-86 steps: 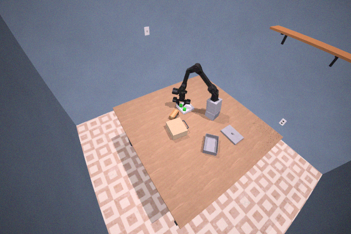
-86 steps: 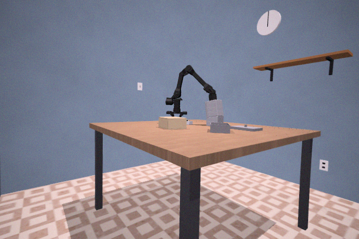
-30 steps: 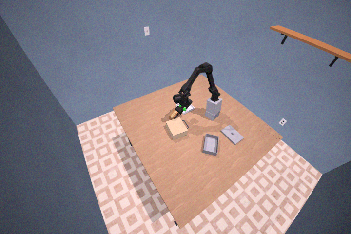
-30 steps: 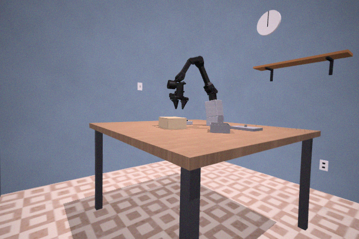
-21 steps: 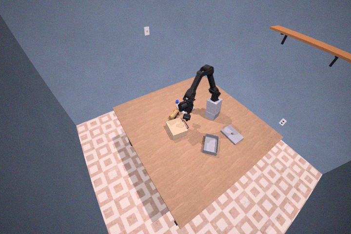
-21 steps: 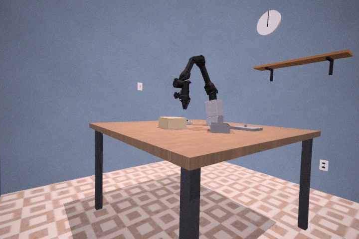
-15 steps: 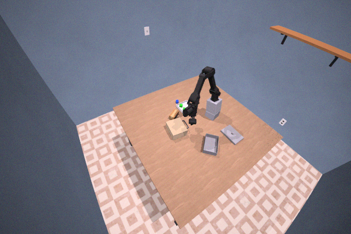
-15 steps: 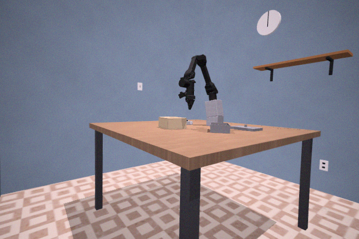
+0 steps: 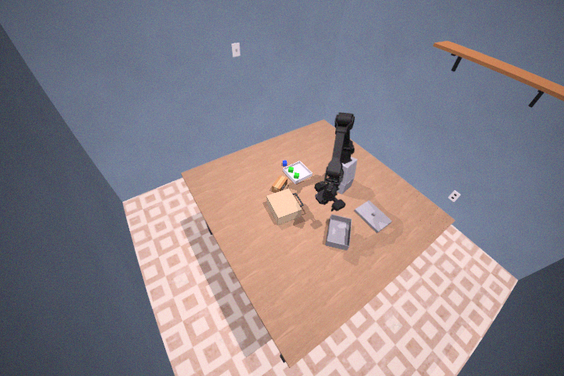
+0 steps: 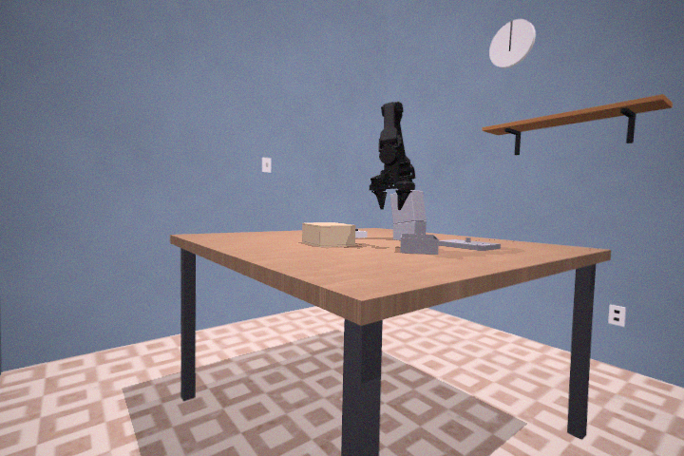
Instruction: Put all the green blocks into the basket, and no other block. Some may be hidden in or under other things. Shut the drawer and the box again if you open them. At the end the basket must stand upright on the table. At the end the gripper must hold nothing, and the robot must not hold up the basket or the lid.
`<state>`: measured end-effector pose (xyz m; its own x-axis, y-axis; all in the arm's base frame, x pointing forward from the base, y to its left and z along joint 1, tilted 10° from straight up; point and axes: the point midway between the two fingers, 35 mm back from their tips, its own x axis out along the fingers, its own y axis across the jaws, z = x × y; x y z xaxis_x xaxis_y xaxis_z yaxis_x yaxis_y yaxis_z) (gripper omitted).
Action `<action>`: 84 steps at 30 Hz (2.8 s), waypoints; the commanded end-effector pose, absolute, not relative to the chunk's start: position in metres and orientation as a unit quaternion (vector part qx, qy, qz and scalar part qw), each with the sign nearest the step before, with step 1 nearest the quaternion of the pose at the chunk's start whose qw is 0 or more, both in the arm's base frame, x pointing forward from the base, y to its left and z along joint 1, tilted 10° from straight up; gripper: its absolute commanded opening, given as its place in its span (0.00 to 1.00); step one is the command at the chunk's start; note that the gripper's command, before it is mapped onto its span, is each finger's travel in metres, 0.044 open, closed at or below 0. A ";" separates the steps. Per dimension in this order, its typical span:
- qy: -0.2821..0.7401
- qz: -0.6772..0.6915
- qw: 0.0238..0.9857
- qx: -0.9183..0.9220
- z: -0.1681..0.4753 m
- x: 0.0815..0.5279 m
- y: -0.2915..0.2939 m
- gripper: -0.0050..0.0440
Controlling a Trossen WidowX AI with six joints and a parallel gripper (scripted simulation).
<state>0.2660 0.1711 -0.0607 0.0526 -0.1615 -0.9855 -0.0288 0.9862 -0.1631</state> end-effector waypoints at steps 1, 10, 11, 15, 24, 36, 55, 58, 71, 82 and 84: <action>0.692 0.017 0.709 -0.136 -0.069 0.244 0.195 1.00; 0.682 0.118 0.682 -0.239 -0.079 0.194 0.246 1.00; 0.677 0.140 0.673 -0.261 -0.080 0.185 0.250 1.00; 0.653 0.229 0.633 -0.348 -0.085 0.150 0.268 1.00; 0.622 0.302 0.589 -0.418 -0.092 0.094 0.294 1.00; 0.515 0.462 0.450 -0.565 -0.098 -0.005 0.305 1.00; 0.515 0.462 0.450 -0.565 -0.171 -0.013 0.294 1.00; 0.515 0.462 0.450 -0.565 -0.179 -0.013 0.292 1.00; 0.515 0.462 0.450 -0.565 -0.181 -0.013 0.292 1.00; 0.515 0.462 0.450 -0.565 -0.208 -0.012 0.287 1.00; 0.515 0.462 0.450 -0.565 -0.208 -0.012 0.287 1.00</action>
